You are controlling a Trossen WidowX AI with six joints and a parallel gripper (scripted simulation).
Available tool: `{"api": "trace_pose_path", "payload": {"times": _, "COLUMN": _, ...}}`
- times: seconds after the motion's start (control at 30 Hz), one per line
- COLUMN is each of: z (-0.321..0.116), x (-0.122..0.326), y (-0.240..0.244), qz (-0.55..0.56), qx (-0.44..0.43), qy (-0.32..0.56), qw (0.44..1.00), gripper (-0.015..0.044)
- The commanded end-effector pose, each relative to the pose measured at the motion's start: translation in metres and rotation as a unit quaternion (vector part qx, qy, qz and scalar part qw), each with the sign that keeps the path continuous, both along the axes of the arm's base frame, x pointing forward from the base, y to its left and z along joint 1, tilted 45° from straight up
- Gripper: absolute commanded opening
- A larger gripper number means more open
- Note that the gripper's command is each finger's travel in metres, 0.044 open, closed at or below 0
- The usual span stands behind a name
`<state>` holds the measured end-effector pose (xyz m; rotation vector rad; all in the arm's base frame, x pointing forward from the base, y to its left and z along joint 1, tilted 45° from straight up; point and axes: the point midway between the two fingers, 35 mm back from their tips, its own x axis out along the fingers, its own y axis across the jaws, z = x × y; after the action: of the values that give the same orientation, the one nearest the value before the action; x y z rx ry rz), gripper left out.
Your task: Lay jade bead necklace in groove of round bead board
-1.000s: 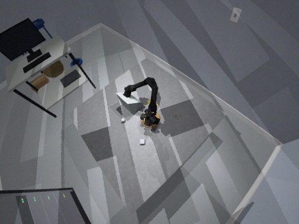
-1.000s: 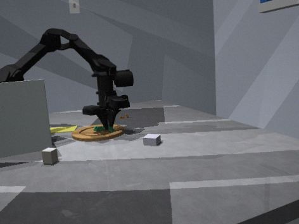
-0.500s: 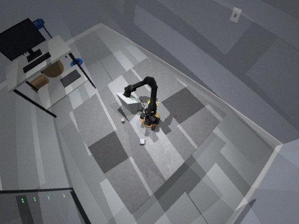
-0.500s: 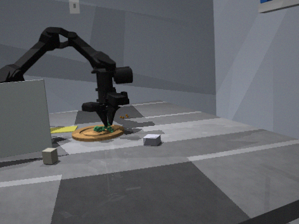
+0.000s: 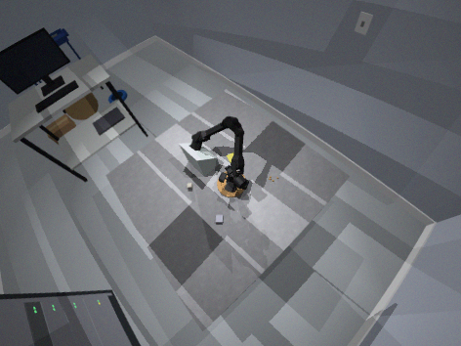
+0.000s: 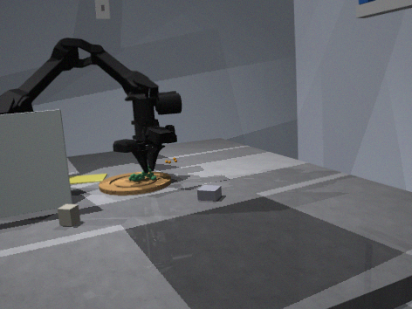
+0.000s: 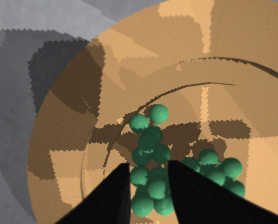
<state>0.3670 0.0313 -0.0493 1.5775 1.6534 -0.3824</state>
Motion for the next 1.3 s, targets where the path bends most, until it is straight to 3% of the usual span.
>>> {"api": "trace_pose_path", "payload": {"times": 0.0, "z": -0.0012, "x": 0.0003, "y": 0.0038, "qz": -0.002, "qx": 0.003, "qy": 0.002, "qw": 1.0, "gripper": 0.0}}
{"api": "trace_pose_path", "payload": {"times": 0.43, "z": -0.0084, "x": 0.0012, "y": 0.011, "qz": -0.002, "qx": 0.004, "qy": 0.002, "qw": 1.0, "gripper": 0.0}}
{"api": "trace_pose_path", "payload": {"times": 1.0, "z": 0.0002, "x": 0.0004, "y": 0.0022, "qz": -0.002, "qx": 0.003, "qy": 0.001, "qw": 1.0, "gripper": 0.044}}
{"api": "trace_pose_path", "payload": {"times": 1.27, "z": 0.0006, "x": 0.0005, "y": 0.0014, "qz": -0.002, "qx": 0.003, "qy": 0.001, "qw": 1.0, "gripper": 0.044}}
